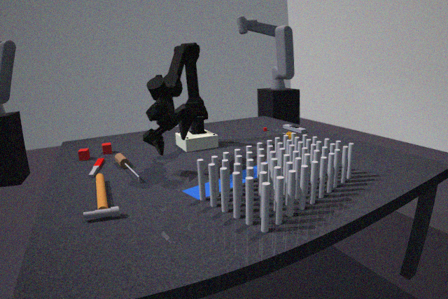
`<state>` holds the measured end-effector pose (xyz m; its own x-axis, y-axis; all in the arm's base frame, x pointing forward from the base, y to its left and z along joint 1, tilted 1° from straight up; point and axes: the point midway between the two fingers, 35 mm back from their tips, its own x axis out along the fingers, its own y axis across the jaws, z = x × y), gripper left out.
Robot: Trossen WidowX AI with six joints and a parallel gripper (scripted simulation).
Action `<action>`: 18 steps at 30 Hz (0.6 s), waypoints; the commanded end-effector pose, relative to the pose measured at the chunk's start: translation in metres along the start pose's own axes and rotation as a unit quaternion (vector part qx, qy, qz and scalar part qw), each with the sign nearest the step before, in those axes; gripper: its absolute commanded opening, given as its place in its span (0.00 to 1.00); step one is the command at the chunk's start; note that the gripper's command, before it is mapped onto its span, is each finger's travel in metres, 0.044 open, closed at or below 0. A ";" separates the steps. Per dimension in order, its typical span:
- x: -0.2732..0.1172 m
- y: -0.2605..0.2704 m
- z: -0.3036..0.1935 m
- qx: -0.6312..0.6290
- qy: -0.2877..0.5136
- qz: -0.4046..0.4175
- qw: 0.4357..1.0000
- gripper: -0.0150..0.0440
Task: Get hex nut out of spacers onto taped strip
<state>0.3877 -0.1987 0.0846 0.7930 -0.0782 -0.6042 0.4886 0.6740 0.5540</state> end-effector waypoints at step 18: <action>-0.132 -0.176 0.060 0.715 0.041 -0.174 0.676 1.00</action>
<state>0.2708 -0.3248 0.0842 0.5698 -0.0266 -0.8214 0.7325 -0.4366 0.5223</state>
